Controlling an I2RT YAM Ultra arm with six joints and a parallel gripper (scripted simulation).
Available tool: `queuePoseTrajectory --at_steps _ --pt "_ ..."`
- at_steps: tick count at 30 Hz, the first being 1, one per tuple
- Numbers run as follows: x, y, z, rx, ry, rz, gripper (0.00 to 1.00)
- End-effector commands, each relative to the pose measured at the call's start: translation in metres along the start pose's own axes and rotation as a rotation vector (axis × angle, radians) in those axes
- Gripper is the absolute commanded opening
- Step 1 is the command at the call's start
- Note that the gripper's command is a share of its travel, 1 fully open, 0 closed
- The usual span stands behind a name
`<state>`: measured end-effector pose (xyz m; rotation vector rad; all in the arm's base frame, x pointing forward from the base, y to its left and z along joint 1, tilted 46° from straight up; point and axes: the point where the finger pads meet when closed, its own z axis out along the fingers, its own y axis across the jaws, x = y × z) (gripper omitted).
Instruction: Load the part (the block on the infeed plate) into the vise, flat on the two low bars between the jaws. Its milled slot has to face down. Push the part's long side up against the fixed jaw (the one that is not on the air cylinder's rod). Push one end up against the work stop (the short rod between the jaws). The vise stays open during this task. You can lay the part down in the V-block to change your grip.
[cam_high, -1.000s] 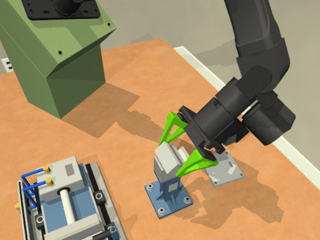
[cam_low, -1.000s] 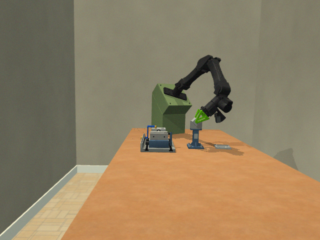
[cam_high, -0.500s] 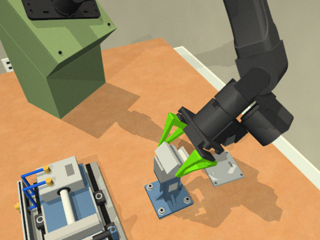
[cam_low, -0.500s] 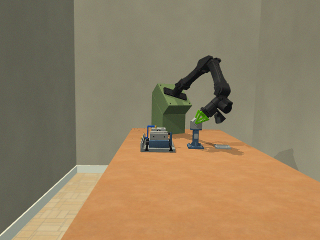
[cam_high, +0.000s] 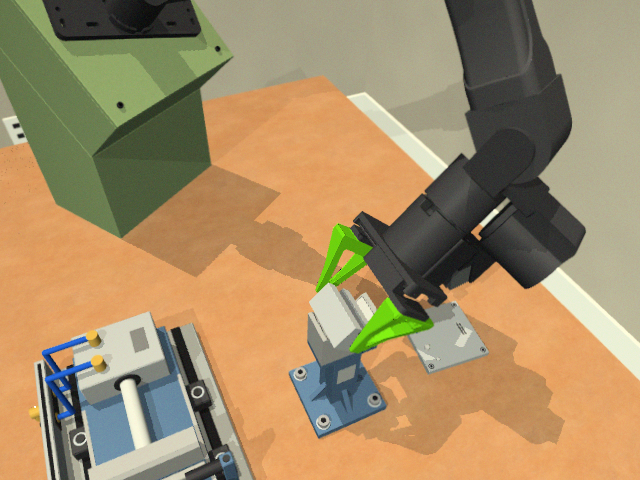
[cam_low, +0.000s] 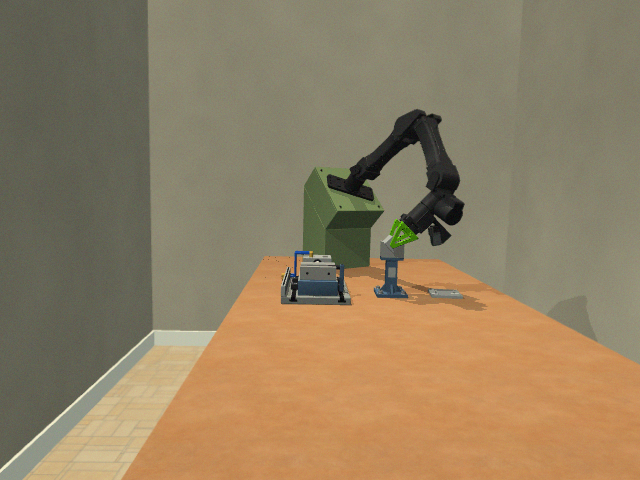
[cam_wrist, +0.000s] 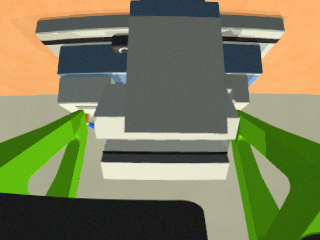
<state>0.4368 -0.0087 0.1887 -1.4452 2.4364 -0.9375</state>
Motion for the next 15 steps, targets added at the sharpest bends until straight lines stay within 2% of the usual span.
queuePoseTrajectory --at_steps 1,3,15 --pt "0.0057 -0.0138 -0.0103 0.034 -0.031 0.03 0.81" --pt "0.007 -0.0058 -0.0049 0.016 -0.028 0.017 0.81" --pt "0.007 -0.0057 -0.0048 0.017 -0.093 0.016 0.81"
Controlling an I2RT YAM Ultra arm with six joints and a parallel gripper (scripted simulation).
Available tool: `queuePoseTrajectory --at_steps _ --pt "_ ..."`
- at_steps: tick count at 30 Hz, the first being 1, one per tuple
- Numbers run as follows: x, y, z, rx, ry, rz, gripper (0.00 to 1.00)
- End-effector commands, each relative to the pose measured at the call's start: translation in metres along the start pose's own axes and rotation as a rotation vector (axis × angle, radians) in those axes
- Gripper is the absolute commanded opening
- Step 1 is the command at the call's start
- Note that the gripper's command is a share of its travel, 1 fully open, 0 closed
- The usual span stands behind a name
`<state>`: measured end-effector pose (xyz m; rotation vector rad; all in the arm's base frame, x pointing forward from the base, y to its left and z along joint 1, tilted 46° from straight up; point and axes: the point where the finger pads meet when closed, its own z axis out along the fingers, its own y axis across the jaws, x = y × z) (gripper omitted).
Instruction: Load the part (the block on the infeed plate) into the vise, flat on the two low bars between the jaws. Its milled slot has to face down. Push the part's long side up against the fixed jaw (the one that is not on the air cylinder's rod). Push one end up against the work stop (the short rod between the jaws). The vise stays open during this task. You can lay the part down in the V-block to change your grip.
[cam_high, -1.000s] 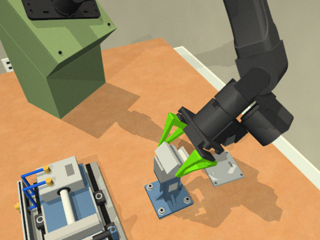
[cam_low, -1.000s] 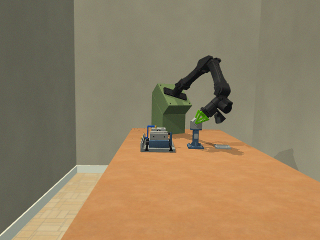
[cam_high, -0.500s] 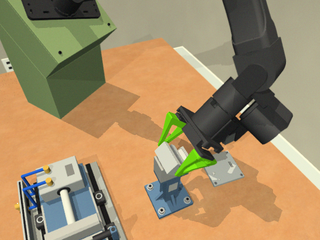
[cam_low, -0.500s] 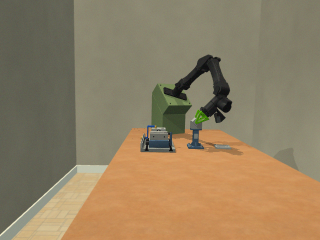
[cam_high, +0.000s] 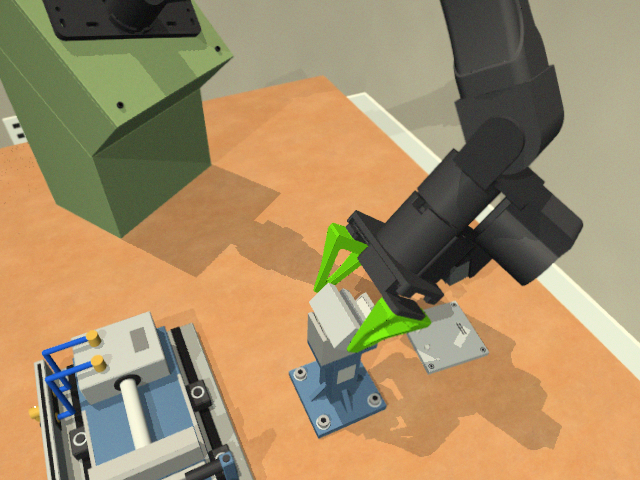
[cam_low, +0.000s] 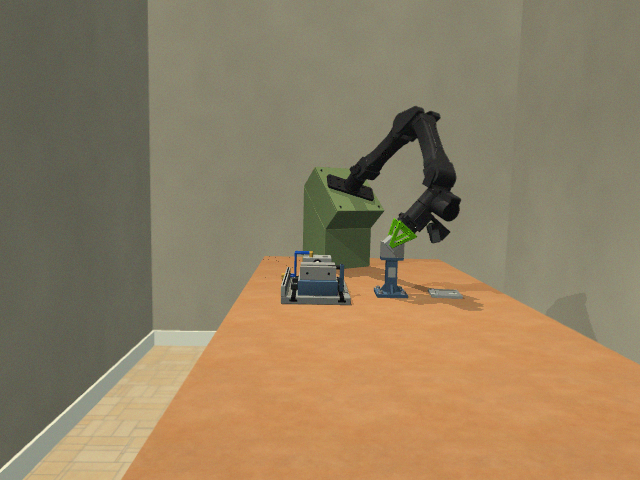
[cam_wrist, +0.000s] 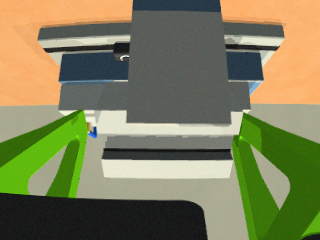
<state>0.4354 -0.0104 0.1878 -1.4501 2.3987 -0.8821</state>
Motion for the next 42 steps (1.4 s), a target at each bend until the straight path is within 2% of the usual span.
queuePoseTrajectory --at_steps 1,19,42 --pt "0.0047 -0.0067 -0.0059 0.02 -0.036 0.014 0.81" --pt "0.0047 -0.0066 -0.006 0.022 -0.157 0.012 0.81" --pt "0.0047 -0.0066 -0.0061 0.026 -0.365 0.009 0.81"
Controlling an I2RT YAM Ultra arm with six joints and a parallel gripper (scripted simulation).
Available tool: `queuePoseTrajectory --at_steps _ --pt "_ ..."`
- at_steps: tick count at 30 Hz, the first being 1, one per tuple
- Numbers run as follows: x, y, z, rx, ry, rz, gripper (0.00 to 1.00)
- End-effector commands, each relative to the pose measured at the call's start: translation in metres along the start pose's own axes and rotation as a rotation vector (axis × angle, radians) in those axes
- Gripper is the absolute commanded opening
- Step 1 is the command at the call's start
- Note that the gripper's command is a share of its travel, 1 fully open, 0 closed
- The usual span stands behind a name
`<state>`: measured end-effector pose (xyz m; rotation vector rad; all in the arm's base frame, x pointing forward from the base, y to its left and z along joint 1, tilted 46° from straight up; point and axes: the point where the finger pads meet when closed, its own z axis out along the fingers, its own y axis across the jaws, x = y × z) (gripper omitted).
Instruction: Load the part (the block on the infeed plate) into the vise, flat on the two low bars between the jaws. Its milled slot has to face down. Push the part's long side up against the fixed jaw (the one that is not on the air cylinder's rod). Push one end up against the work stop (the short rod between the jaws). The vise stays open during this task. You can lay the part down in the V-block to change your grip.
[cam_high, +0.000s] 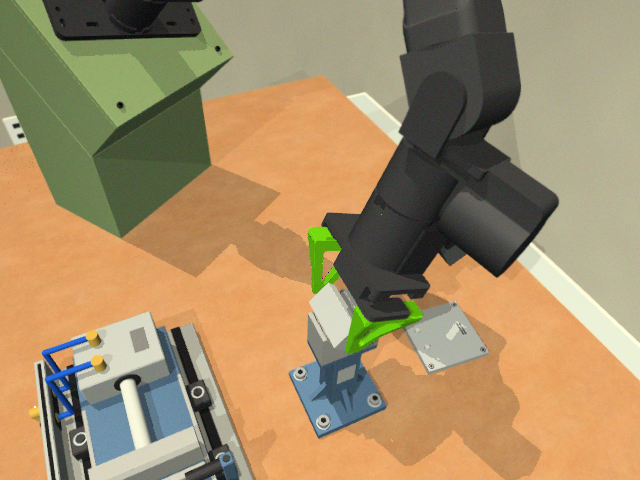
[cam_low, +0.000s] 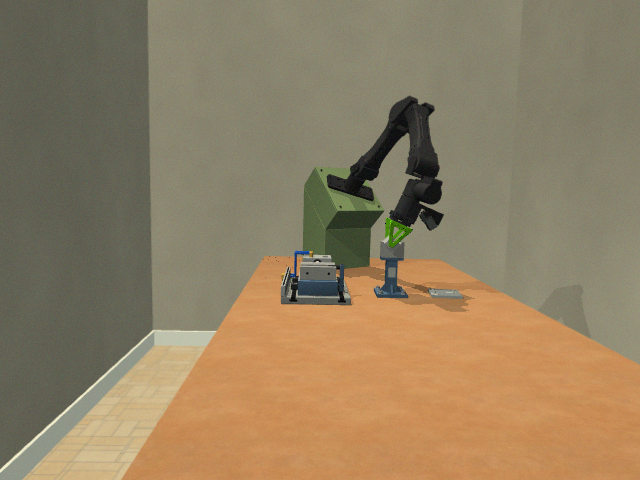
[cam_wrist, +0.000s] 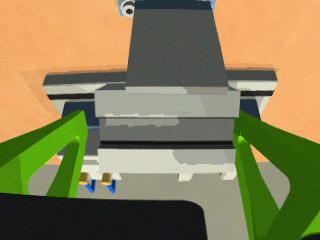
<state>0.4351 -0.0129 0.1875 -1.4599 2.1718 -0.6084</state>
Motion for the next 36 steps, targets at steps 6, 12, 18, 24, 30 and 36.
queuePoseTrajectory --at_steps 6,12,18,24,30,36 --pt "0.0 -0.006 -0.008 0.025 -0.122 0.0 0.81" --pt "-0.001 -0.011 -0.011 0.039 -0.17 -0.001 0.81" --pt "0.0 -0.006 -0.008 0.026 -0.233 -0.002 0.81" --pt "0.0 -0.006 -0.007 0.027 -0.301 -0.003 0.81" --pt "0.0 -0.008 -0.009 0.033 -0.348 -0.005 0.81" --pt "0.001 -0.002 0.0 0.008 -0.411 -0.001 0.81"
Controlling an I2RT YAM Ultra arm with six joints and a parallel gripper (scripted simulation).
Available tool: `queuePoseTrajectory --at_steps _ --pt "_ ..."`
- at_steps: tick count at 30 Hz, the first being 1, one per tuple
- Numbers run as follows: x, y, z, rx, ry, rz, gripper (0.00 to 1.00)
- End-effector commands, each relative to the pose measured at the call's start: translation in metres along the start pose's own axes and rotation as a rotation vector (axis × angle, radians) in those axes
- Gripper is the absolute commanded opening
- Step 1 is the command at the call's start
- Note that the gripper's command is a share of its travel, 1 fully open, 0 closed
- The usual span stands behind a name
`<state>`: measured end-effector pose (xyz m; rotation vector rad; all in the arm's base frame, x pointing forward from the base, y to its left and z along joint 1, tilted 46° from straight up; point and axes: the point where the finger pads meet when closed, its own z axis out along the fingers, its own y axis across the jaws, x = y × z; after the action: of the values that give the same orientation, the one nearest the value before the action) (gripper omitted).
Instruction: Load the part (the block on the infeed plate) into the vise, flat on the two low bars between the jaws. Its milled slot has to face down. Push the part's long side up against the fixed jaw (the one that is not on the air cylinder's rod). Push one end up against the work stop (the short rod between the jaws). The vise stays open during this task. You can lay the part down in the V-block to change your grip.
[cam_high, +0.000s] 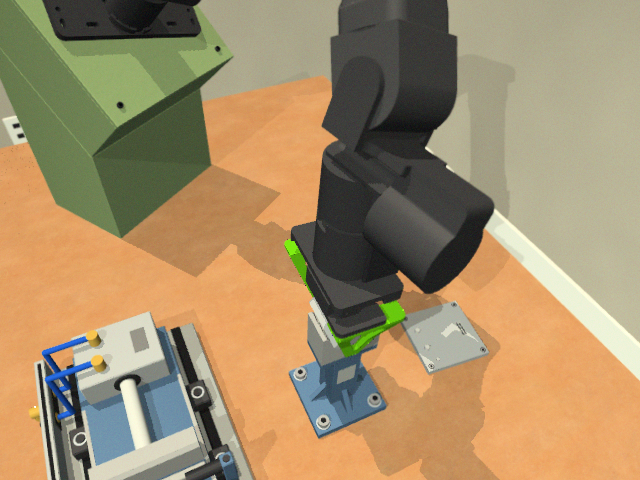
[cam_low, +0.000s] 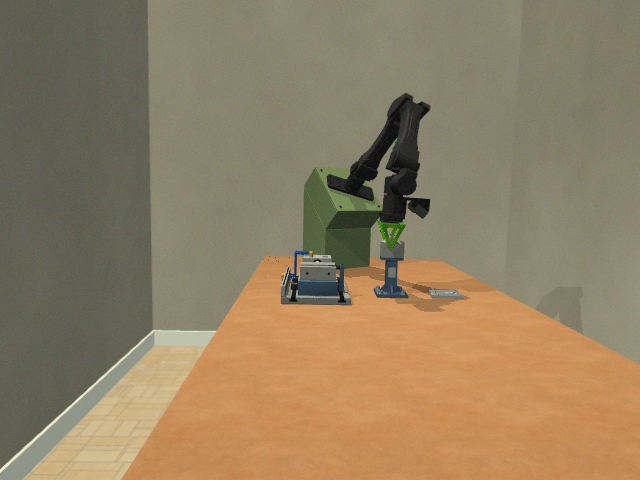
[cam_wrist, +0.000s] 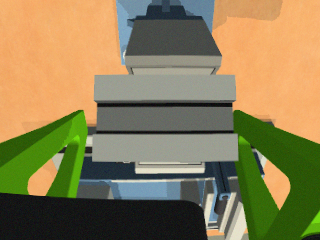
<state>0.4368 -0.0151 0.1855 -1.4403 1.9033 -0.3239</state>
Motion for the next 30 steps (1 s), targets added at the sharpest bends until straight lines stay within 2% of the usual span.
queuePoseTrajectory --at_steps 1,4,9,10,13,24,26,27,28,30 --pt "-0.002 -0.003 -0.002 0.008 -0.076 -0.006 0.81" --pt "0.001 0.002 0.003 -0.007 -0.108 0.001 0.81" --pt "0.001 0.0 0.002 -0.003 -0.143 -0.001 0.81" --pt "-0.008 -0.018 -0.013 0.051 -0.164 -0.028 0.81" --pt "0.001 0.002 0.002 -0.006 -0.189 0.001 0.81" --pt "0.001 0.0 0.001 0.0 -0.314 -0.001 0.81" --pt "0.001 0.0 0.001 0.0 -0.314 -0.001 0.81" --pt "-0.004 -0.01 -0.007 0.029 -0.328 -0.021 0.81" --pt "0.0 -0.005 -0.001 0.01 -0.337 -0.008 0.81" --pt "0.001 -0.001 0.001 0.002 -0.358 -0.002 0.81"
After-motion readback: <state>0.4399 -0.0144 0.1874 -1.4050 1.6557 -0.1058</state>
